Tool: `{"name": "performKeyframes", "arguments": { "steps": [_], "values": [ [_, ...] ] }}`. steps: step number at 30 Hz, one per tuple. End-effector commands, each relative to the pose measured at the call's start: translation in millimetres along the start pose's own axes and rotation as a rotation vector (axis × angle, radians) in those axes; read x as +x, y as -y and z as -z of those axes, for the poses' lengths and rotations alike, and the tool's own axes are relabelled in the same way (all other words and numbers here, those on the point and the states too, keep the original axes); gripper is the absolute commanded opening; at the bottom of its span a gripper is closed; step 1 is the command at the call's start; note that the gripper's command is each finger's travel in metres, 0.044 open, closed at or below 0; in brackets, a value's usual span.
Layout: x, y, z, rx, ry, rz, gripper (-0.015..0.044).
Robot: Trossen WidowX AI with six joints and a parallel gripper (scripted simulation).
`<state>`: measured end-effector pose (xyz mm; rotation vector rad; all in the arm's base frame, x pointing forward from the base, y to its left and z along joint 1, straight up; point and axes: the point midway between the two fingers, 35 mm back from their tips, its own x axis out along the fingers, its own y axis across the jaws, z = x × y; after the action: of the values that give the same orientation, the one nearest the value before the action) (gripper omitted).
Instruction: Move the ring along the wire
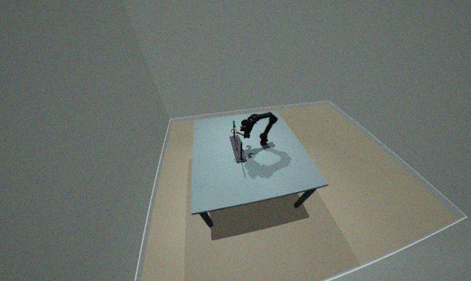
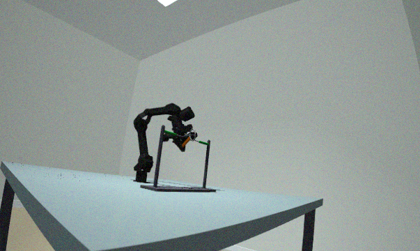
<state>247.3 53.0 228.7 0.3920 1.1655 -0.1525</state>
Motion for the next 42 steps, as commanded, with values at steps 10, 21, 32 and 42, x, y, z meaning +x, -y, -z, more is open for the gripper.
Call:
{"name": "performKeyframes", "arguments": {
  "steps": [10,21,32,42],
  "values": [
    [1.7,40.9,-7.2,-0.414,0.013,0.047,-0.0150],
    [0.1,71.0,-27.1,-0.775,0.022,0.075,-0.0150],
    [-1.8,87.9,-46.7,-1.059,0.025,0.092,-0.0150],
    [-2.3,92.0,-51.1,-1.188,0.026,0.096,-0.0150]
  ]
}}
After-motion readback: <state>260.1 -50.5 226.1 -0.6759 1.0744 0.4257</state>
